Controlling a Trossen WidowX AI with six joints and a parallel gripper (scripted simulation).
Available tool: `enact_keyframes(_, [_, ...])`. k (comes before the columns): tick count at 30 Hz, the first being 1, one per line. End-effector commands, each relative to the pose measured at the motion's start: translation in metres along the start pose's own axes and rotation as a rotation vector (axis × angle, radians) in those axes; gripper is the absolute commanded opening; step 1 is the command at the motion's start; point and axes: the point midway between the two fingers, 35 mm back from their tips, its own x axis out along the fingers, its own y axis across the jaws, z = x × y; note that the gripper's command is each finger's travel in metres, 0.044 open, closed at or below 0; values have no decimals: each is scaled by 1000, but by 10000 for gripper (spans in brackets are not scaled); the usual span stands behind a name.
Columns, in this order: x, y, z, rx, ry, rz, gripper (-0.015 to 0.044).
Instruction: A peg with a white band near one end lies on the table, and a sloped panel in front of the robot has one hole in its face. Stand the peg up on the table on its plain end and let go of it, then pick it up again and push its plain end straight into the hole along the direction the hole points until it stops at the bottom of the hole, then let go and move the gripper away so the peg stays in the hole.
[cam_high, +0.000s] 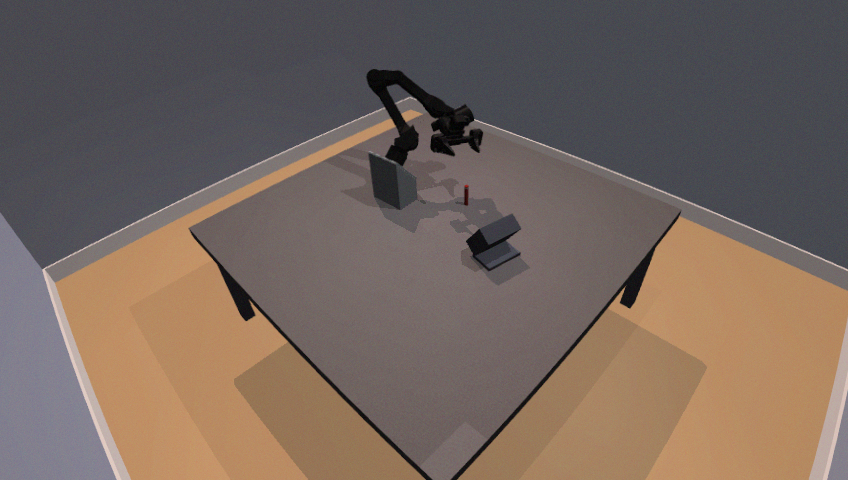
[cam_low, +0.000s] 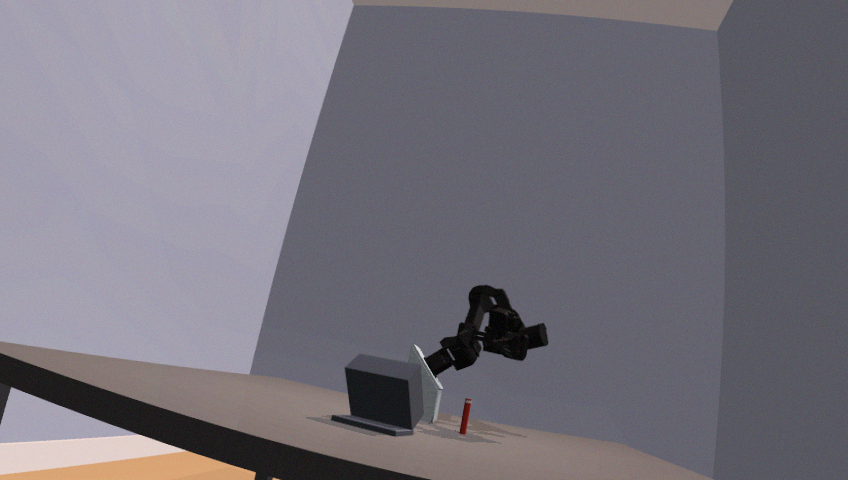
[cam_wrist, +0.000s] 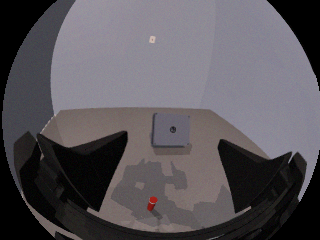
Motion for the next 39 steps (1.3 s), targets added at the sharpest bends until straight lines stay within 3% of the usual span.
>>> enact_keyframes(1, [5,-1,-8,-83,81,-39,440])
enact_keyframes(22, [23,-22,-56,-388,674,-215,440])
enact_keyframes(39, [23,-18,-75,-295,1172,-139,440])
